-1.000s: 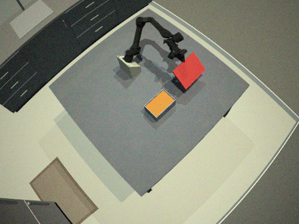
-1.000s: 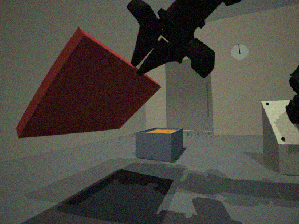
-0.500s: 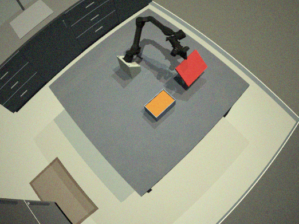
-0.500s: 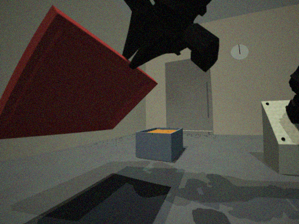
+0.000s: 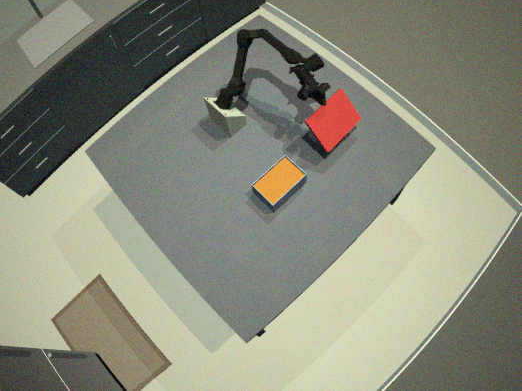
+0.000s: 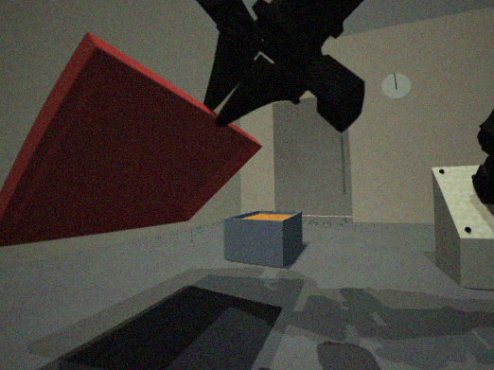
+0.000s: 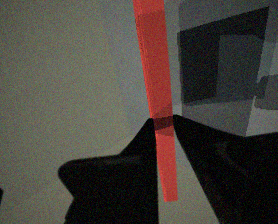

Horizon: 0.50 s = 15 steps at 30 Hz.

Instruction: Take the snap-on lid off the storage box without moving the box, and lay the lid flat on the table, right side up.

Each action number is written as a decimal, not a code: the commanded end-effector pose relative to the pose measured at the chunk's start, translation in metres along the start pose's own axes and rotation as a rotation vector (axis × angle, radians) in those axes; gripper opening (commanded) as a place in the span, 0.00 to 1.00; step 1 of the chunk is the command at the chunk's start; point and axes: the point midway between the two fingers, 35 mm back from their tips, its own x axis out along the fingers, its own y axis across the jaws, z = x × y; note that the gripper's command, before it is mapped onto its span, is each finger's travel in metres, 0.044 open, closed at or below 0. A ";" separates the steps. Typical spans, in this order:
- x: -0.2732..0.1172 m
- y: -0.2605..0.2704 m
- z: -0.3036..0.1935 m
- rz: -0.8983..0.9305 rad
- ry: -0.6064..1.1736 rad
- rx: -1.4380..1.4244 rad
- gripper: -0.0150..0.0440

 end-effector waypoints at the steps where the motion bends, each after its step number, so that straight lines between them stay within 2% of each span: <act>1: 0.001 0.000 0.000 0.014 -0.002 0.001 0.25; 15: 0.008 -0.008 0.000 0.014 -0.001 0.001 0.25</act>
